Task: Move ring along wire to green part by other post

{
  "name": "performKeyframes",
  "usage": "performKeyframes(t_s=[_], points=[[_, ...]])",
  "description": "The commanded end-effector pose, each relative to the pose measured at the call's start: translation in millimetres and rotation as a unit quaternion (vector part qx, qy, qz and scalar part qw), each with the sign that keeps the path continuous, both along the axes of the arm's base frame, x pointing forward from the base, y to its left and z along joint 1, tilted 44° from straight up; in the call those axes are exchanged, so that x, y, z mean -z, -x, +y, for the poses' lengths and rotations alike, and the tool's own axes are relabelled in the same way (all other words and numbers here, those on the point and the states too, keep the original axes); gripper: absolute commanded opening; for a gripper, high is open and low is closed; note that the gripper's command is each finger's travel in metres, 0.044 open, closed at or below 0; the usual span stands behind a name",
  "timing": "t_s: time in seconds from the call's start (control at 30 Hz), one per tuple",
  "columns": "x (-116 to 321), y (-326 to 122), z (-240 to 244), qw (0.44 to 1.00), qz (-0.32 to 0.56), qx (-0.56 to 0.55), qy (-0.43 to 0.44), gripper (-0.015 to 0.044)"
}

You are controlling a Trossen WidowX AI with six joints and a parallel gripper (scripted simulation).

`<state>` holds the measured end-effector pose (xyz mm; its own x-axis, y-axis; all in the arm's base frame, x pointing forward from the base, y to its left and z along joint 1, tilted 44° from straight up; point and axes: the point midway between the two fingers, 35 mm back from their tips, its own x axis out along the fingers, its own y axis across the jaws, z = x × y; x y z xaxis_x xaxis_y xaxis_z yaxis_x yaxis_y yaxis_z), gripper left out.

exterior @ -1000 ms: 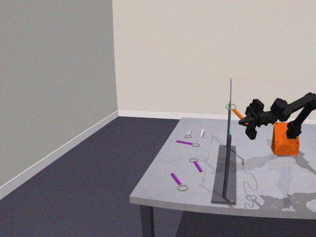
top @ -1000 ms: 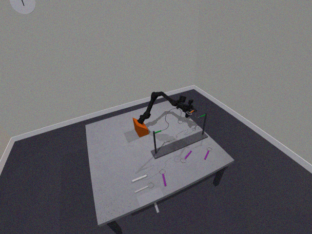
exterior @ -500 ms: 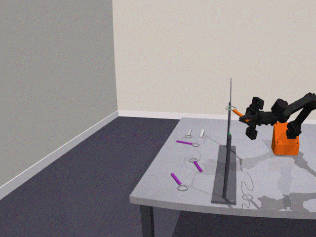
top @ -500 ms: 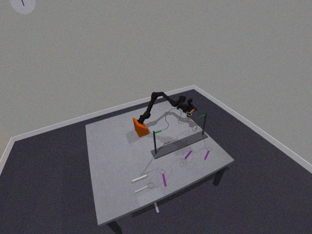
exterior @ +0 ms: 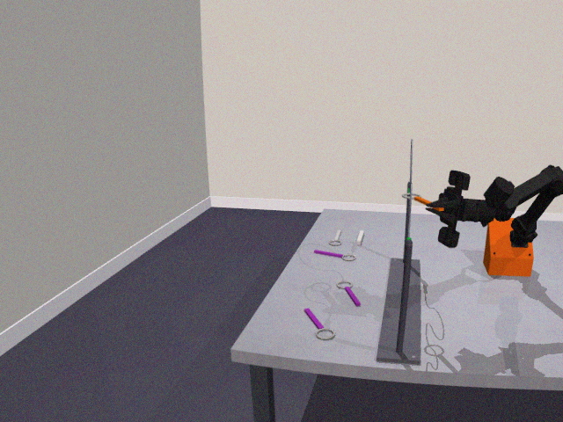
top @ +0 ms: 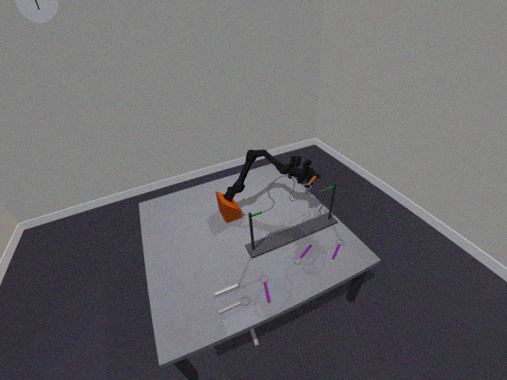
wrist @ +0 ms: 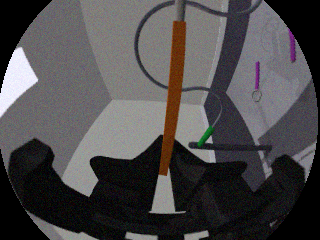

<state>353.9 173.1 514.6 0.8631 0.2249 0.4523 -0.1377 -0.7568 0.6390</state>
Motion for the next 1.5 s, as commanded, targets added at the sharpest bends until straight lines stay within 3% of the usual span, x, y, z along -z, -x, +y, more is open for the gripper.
performKeyframes(t_s=[0.0,0.57,1.47], points=[[3.5,-3.2,0.9,1.000,0.005,0.000,-0.018,-0.0150],[6.5,-3.3,7.7,0.999,0.004,-0.001,-0.040,-0.0150],[38.7,-4.4,39.4,0.996,0.005,0.000,0.092,-0.0150]])
